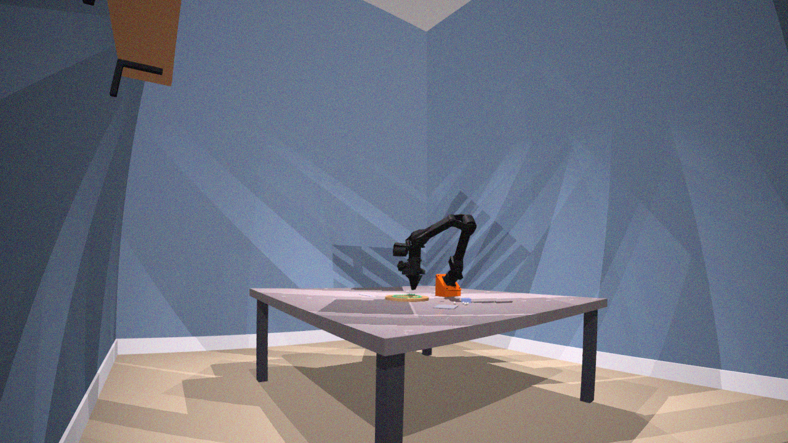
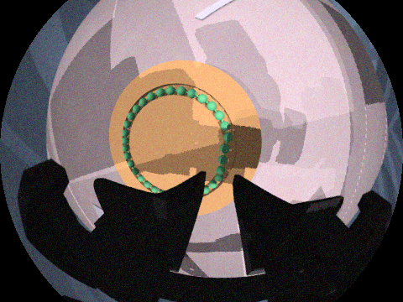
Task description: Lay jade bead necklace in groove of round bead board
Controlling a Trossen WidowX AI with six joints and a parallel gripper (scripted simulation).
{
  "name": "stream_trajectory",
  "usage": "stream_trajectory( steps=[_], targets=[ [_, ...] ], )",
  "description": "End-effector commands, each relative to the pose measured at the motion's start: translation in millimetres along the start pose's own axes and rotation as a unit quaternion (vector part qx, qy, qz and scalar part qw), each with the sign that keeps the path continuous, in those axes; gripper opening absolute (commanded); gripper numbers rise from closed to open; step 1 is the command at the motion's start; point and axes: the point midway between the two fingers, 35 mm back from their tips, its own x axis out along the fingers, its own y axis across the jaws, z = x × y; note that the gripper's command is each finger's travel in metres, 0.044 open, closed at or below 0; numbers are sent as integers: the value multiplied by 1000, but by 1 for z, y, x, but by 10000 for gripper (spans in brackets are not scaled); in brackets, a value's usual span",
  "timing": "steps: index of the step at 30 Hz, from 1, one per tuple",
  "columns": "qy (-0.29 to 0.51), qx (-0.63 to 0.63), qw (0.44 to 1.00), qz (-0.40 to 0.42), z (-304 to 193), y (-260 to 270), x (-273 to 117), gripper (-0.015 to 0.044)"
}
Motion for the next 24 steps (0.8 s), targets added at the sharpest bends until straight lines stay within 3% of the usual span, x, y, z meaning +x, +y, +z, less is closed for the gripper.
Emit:
stream_trajectory(
  steps=[1, 17, 21, 24],
  targets=[
    [4, 5, 1000, -1, -2, -1, 7, 120],
    [8, 6, 1000, -2, -3, -3, 27, 120],
    [5, 2, 1000, -2, -2, -1, 25, 15],
    [5, 2, 1000, -2, -2, -1, 25, 0]
  ],
)
